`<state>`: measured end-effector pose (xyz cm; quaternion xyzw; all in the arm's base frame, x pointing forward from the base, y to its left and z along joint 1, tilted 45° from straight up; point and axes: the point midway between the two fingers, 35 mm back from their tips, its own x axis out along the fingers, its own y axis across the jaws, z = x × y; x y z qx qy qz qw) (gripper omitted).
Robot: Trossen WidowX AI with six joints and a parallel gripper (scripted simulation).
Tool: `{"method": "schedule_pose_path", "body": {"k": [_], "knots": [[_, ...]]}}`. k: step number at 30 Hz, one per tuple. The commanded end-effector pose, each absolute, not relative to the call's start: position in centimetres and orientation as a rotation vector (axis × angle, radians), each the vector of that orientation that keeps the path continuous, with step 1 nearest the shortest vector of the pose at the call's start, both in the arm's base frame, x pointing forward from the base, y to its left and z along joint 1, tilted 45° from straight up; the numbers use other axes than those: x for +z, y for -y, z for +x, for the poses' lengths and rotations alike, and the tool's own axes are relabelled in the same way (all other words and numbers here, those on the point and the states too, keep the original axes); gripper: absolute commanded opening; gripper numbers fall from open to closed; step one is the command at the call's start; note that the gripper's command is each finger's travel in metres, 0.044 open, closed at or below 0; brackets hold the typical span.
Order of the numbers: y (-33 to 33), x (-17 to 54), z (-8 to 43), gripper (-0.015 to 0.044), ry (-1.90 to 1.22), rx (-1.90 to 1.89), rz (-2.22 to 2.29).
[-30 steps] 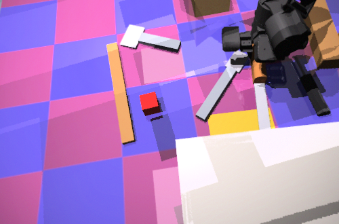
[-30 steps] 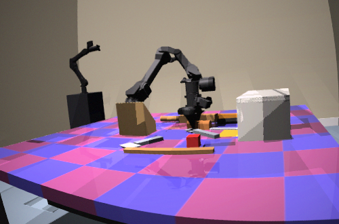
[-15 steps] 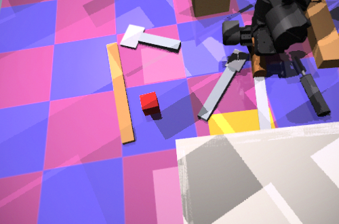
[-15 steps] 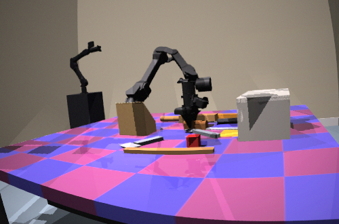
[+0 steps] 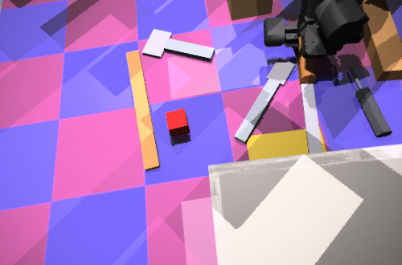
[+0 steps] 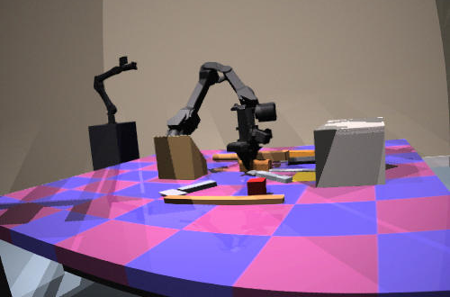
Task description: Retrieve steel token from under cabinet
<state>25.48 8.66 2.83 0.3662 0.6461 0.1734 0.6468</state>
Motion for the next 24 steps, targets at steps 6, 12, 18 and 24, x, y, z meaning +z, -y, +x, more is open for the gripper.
{"method": "schedule_pose_path", "body": {"k": [6, 12, 18, 24], "knots": [[-9.06, 2.91, 24.21, 0.0, -1.477, 0.391, 0.837], [-9.1, 3.01, 24.16, 0.0, -1.473, 0.393, 0.835], [-9.24, 3.32, 24.24, 0.0, -1.472, 0.393, 0.835], [-9.56, 3.81, 24.1, 0.0, -1.475, 0.39, 0.838]]}}
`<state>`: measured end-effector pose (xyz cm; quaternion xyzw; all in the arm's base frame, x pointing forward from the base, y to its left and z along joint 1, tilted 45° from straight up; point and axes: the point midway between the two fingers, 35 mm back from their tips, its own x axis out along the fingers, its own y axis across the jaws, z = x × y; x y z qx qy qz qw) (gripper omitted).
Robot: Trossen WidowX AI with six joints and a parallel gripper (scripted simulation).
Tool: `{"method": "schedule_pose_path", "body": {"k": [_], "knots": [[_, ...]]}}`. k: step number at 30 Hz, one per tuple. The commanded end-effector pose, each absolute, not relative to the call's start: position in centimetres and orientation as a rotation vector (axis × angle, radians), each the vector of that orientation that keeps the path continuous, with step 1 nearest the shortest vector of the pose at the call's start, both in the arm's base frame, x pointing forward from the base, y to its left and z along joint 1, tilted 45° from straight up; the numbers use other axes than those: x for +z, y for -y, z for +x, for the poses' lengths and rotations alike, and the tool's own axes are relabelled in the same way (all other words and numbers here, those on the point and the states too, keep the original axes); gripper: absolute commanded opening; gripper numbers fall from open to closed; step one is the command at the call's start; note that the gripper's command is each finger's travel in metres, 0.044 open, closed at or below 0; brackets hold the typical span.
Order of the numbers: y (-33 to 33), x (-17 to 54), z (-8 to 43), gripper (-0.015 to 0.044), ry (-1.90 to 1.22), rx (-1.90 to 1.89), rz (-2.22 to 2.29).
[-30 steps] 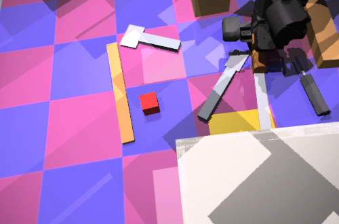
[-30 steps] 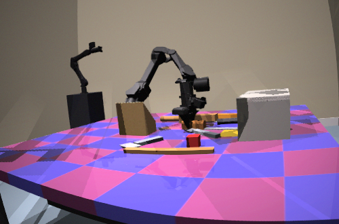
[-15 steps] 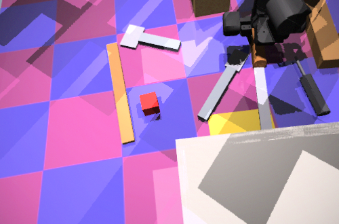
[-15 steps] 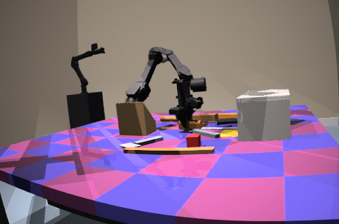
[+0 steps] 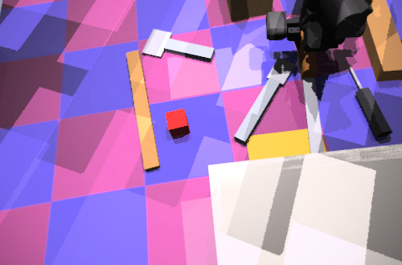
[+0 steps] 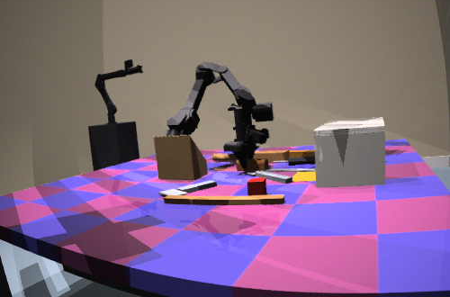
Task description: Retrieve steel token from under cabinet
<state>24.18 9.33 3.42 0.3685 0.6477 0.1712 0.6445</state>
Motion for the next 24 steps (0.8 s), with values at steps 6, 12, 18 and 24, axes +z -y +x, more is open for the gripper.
{"method": "schedule_pose_path", "body": {"k": [6, 12, 18, 24], "knots": [[-9.8, 4.2, 23.98, 0.0, -1.478, 0.388, 0.841], [-9.71, 3.94, 23.99, 0.0157, -1.48, 0.388, 0.842], [-9.71, 3.95, 24.0, 0.02, -1.48, 0.388, 0.842], [-9.75, 3.91, 24.0, 0.027, -1.479, 0.387, 0.842]]}}
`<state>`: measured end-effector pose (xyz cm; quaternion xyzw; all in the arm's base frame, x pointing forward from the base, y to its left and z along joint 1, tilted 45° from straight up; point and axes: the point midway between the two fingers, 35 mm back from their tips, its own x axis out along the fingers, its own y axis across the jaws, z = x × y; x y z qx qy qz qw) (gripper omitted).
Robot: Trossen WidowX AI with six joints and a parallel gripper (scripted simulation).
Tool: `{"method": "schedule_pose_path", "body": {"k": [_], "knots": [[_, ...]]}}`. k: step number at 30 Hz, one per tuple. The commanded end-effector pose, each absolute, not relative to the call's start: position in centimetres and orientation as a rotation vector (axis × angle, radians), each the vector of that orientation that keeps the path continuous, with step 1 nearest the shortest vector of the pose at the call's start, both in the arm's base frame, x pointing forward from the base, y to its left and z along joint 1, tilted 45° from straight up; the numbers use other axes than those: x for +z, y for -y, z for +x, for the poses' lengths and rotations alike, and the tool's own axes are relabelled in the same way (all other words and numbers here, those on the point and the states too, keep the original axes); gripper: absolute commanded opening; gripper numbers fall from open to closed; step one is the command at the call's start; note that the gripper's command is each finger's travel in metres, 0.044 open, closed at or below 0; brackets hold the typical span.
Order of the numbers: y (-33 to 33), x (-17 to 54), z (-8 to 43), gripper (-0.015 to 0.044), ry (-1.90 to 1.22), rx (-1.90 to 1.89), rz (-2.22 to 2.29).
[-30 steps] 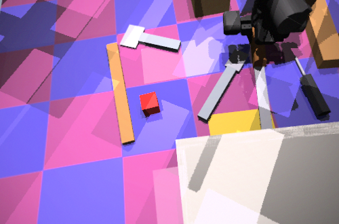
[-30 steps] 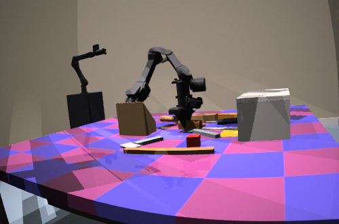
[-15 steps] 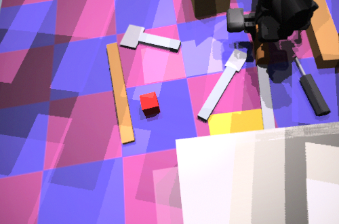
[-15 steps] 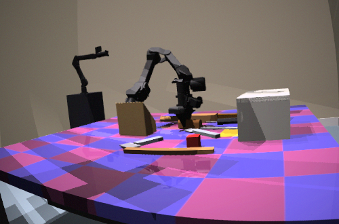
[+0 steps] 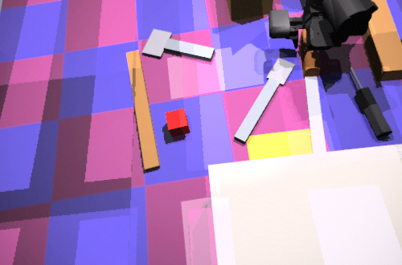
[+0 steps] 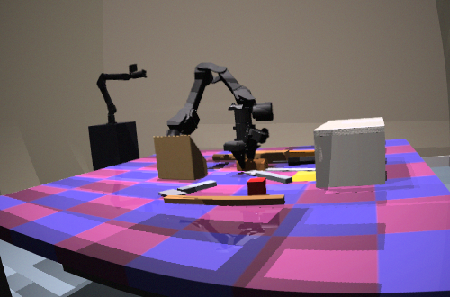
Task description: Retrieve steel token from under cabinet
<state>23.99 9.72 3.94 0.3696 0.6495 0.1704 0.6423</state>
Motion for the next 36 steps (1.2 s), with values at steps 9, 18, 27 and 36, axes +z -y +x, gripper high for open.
{"method": "schedule_pose_path", "body": {"k": [9, 18, 27, 36], "knots": [[-9.85, 3.84, 23.93, 0.027, -1.478, 0.388, 0.841], [-9.87, 3.88, 24.02, 0.0132, -1.475, 0.392, 0.84], [-9.87, 3.88, 24.02, 0.0032, -1.475, 0.392, 0.84], [-9.79, 3.86, 24.37, 0.0, -1.475, 0.392, 0.839]]}}
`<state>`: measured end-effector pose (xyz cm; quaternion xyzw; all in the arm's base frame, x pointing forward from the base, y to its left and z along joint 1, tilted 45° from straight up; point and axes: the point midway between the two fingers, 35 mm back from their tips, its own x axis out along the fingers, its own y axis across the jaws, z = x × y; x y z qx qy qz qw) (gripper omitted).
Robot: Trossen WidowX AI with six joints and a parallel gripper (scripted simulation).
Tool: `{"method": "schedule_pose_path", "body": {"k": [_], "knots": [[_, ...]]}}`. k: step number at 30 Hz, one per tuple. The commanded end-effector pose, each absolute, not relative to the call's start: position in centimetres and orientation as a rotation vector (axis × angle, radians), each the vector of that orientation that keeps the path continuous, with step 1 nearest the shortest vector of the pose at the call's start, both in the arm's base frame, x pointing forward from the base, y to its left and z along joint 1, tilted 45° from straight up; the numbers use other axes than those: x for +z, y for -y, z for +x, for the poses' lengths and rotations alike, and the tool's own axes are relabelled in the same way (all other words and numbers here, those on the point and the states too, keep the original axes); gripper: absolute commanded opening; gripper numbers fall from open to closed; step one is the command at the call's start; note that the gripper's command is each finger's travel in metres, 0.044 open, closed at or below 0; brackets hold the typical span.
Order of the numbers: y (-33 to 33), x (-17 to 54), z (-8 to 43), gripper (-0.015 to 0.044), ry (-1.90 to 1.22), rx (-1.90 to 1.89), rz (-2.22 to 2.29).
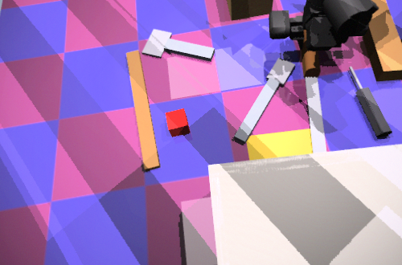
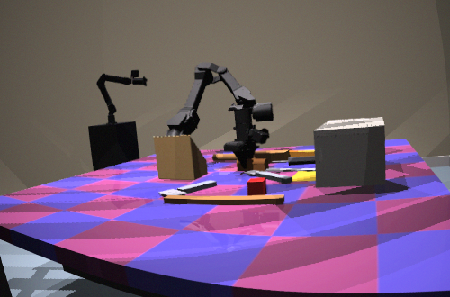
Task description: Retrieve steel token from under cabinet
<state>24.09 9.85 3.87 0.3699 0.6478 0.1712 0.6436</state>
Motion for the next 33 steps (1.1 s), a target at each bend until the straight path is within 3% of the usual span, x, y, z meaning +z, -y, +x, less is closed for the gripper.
{"method": "schedule_pose_path", "body": {"k": [1, 33], "knots": [[-9.8, 3.9, 24.5, 0.0, -1.475, 0.392, 0.839], [-8.8, 3.6, 28.2, 0.0, -1.474, 0.393, 0.835]]}}
